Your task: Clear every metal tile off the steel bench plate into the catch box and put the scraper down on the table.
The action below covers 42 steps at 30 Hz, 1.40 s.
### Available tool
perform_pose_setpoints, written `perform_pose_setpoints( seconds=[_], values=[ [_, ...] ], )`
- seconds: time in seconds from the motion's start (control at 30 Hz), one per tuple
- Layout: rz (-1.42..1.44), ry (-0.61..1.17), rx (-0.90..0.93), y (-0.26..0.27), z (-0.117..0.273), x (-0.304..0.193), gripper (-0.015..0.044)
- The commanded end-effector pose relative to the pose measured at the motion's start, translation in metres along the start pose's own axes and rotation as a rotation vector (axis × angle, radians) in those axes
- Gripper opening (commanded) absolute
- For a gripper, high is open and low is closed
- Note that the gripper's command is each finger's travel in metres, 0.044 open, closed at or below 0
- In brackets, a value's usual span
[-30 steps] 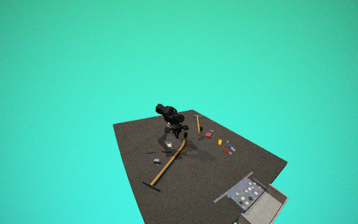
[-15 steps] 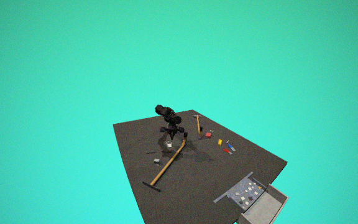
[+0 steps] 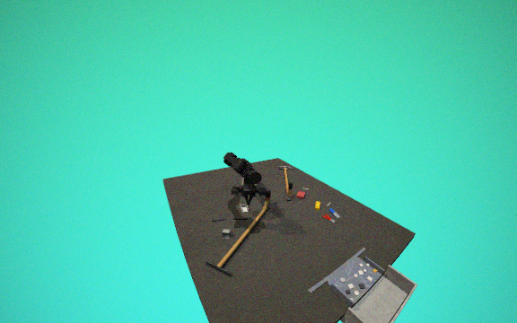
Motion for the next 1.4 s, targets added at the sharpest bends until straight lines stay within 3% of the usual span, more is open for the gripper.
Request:
perform_pose_setpoints(
  seconds=[0.0, 1.37],
  values=[
    [0.004, 0.004, 0.003, 0.001, -0.009, -0.001, 0.0],
    [0.002, 0.005, 0.004, 0.003, -0.088, -0.012, 0.0]
  ],
)
Point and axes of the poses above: the point midway between the two fingers, 35 mm back from their tips, its own z axis back along the fingers, its own y axis across the jaws, x = y × z, the point moved 3 cm from there along z, back along the fingers, and after that the axes turned 1 degree about z, right-handed, at the moved point
